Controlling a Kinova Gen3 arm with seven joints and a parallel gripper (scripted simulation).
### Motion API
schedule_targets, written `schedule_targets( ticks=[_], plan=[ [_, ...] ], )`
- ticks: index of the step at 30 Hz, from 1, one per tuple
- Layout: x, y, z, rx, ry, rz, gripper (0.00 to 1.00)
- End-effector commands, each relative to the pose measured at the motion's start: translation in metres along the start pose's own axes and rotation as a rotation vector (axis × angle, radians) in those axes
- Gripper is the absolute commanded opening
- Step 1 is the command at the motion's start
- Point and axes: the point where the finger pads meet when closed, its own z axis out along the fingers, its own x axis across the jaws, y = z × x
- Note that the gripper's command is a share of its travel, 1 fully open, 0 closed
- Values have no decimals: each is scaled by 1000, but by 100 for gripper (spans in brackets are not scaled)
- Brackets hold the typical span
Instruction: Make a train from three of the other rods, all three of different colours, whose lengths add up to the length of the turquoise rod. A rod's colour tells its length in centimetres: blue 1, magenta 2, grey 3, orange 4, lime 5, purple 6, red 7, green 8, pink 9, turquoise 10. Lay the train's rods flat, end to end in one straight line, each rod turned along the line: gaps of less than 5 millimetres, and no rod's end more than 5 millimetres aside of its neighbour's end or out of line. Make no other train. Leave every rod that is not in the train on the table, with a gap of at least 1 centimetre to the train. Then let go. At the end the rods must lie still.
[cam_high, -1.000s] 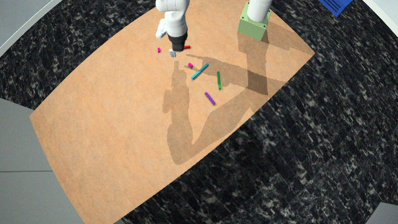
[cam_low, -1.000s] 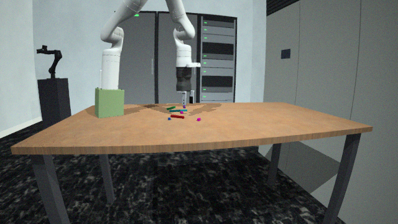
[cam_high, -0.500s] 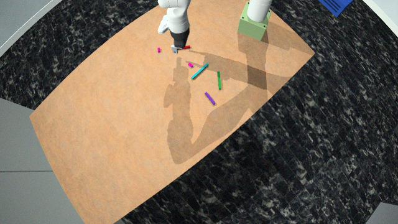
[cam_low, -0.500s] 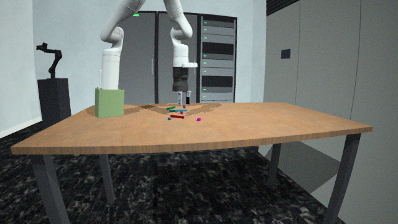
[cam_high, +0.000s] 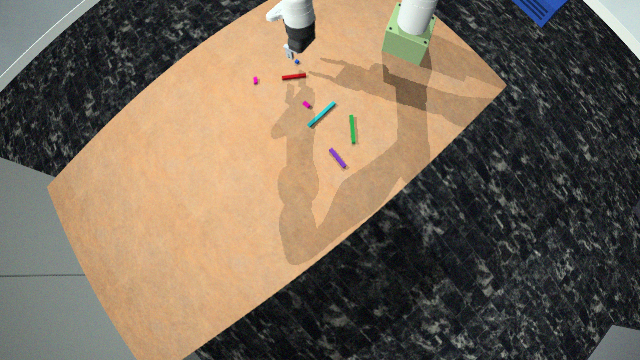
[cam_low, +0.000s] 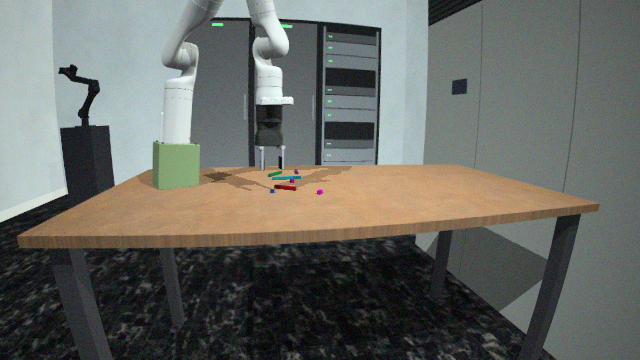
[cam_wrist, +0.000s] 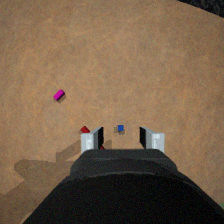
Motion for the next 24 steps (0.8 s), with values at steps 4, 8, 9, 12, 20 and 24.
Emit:
schedule_targets(
  ticks=[4,8,9,12,20,24],
  plan=[
    [-2,-6,-3,10,-12,18,54],
    [-2,-6,-3,10,-12,18,54],
    [-2,-6,-3,10,-12,18,54],
    [-2,-6,-3,10,-12,18,54],
    [-2,-6,-3,10,-12,18,54],
    [-2,-6,-3,10,-12,18,54]
  ],
)
